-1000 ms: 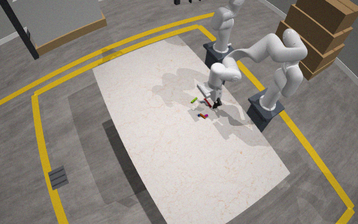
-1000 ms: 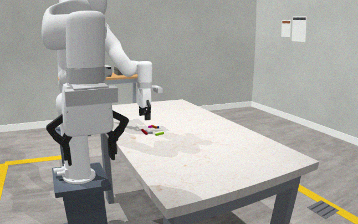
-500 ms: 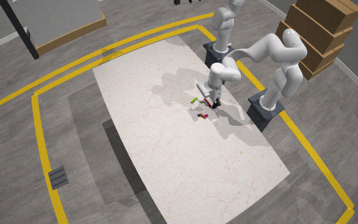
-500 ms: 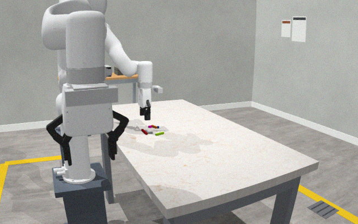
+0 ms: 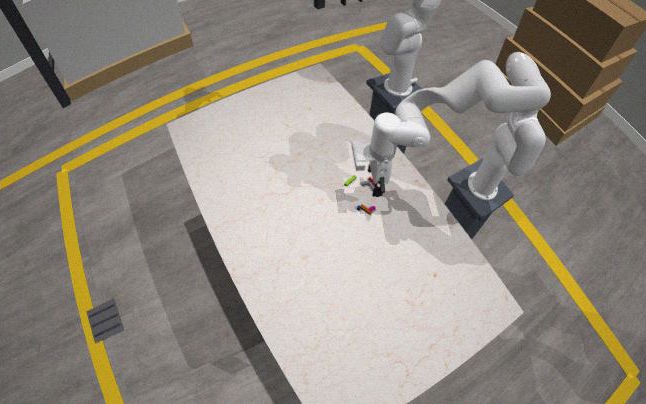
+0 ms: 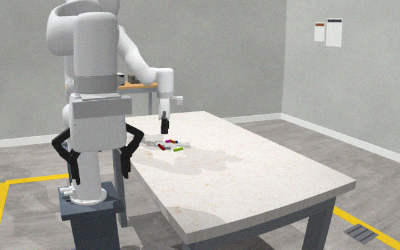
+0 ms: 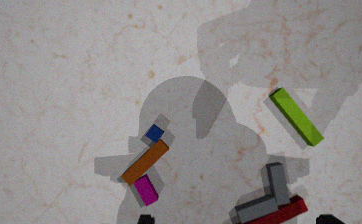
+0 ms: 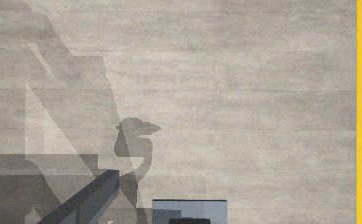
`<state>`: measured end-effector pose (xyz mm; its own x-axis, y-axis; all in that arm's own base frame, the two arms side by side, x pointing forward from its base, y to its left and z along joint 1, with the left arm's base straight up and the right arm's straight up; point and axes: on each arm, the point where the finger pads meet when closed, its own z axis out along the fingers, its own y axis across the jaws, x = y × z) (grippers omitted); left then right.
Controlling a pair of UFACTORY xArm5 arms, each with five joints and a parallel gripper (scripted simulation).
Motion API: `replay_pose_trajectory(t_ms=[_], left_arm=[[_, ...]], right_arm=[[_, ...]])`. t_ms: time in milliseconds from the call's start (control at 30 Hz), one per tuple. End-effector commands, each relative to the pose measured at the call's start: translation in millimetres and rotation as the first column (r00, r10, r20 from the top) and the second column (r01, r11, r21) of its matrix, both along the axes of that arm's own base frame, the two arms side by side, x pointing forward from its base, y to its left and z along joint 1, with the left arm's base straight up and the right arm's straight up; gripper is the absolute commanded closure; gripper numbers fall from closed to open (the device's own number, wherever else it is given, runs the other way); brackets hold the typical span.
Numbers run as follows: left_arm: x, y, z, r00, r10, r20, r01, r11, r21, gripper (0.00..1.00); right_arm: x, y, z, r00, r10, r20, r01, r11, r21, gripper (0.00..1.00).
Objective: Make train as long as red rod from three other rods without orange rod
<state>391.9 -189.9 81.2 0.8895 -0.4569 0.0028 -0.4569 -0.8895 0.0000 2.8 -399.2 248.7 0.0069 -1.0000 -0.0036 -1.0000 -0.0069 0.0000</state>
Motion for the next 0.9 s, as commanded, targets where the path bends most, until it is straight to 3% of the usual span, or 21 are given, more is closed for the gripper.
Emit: replay_pose_trajectory(t_ms=[0, 267, 300, 500, 767, 833, 867], left_arm=[[7, -4, 1.6, 0.986, -0.167, 0.001, 0.167, 0.986, 0.000, 0.00], [12, -7, 1.9, 0.947, -0.322, 0.001, 0.322, 0.947, 0.001, 0.00], [15, -8, 2.0, 0.919, -0.395, 0.001, 0.395, 0.919, 0.001, 0.00], [20, -11, 2.1, 0.850, -0.526, 0.001, 0.526, 0.850, 0.002, 0.00], [27, -15, 2.2, 0.719, -0.695, 0.001, 0.695, 0.719, 0.002, 0.00], [27, -15, 2.2, 0.719, -0.695, 0.001, 0.695, 0.719, 0.002, 0.00], [30, -17, 2.2, 0.663, -0.749, 0.001, 0.749, 0.663, 0.003, 0.00]], right_arm=[[0, -1, 1.3, 1.000, 0.000, 0.000, 0.000, 1.000, -0.004, 0.00], [0, -1, 1.3, 1.000, 0.000, 0.000, 0.000, 1.000, -0.004, 0.00], [0, -1, 1.3, 1.000, 0.000, 0.000, 0.000, 1.000, -0.004, 0.00], [0, -1, 1.3, 1.000, 0.000, 0.000, 0.000, 1.000, -0.004, 0.00], [0, -1, 1.3, 1.000, 0.000, 0.000, 0.000, 1.000, -0.004, 0.00], [0, -1, 1.3, 1.000, 0.000, 0.000, 0.000, 1.000, -0.004, 0.00], [0, -1, 1.3, 1.000, 0.000, 0.000, 0.000, 1.000, -0.004, 0.00]])
